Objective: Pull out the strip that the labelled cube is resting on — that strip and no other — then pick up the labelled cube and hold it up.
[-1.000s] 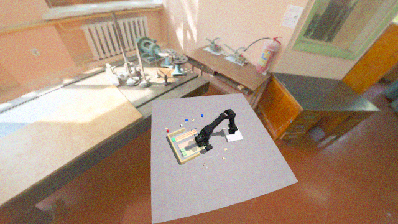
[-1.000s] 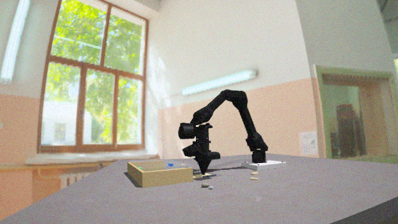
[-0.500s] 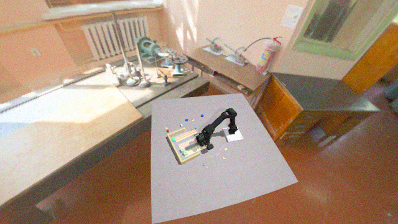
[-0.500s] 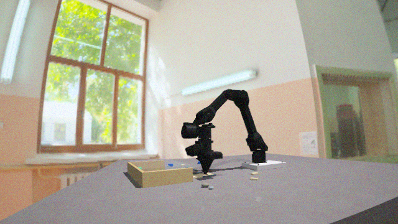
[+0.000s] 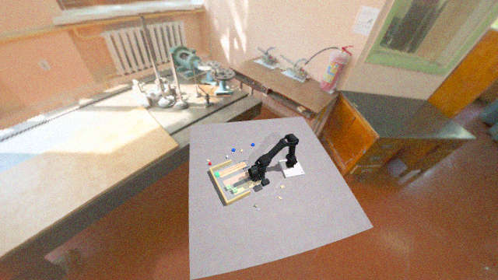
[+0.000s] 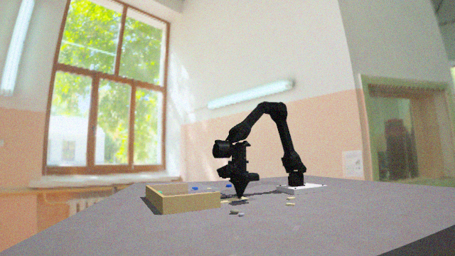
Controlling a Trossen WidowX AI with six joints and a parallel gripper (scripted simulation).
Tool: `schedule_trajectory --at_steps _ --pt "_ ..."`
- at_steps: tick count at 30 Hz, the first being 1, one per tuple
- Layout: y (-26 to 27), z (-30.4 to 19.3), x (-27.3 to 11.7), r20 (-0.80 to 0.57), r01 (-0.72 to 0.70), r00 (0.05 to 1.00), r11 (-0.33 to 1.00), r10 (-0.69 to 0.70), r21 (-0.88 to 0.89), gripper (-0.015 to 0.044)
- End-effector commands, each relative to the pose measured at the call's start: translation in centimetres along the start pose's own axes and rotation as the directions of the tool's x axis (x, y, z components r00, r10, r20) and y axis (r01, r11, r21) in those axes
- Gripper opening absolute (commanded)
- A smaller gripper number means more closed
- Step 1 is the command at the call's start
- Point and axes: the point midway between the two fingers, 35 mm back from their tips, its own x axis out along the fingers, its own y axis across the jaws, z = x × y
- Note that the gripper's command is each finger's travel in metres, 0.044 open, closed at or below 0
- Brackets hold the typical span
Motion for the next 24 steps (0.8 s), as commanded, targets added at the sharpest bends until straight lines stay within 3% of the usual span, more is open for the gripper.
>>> schedule_trajectory --at_steps 1,24 --pt "0.0 -1.0 0.3 -0.016 -0.003 1.000 1.000 0.003 -0.004 0.0000" --pt "-0.1 -4.6 0.4 -0.019 -0.003 1.000 1.000 0.002 -0.004 0.0000"
